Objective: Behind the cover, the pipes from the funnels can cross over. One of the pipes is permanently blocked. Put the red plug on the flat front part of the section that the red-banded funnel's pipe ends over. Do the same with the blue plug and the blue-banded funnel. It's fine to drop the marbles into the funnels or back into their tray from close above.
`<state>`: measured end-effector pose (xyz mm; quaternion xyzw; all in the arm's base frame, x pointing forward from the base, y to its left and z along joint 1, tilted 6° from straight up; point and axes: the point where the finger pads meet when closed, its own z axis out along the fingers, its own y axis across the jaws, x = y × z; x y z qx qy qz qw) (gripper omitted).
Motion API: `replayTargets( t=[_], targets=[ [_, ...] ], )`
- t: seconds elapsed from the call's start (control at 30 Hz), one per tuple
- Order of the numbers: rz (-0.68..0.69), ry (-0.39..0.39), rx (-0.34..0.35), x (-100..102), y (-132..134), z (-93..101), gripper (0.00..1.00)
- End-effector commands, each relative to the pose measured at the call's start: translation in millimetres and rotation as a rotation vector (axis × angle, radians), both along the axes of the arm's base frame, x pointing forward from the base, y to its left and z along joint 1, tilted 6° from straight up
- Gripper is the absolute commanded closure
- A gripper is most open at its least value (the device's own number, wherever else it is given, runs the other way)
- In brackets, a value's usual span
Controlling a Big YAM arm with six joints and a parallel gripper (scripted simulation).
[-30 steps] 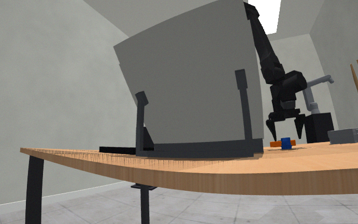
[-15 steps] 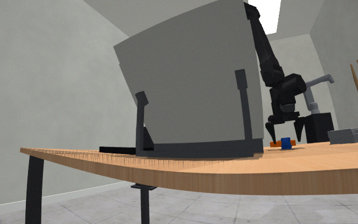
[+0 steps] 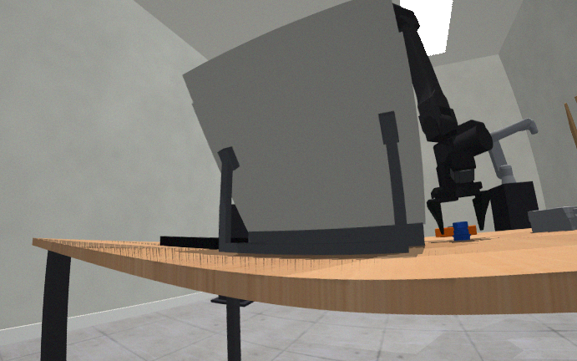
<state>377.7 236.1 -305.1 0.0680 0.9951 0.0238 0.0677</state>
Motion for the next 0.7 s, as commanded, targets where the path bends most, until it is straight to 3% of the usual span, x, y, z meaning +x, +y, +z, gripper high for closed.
replayTargets(
  t=[0.0, 0.17, 0.2, 0.67],
  targets=[
    [-0.002, -0.005, 0.004, 4.2, -4.7, -6.6, 0.13],
    [-0.001, -0.006, 0.004, 4.4, -5.3, -7.0, 0.13],
    [0.003, -0.015, 0.008, 6.0, 2.9, 3.7, 1.0],
    [0.003, -0.015, 0.008, 6.0, 2.9, 3.7, 1.0]
  ],
)
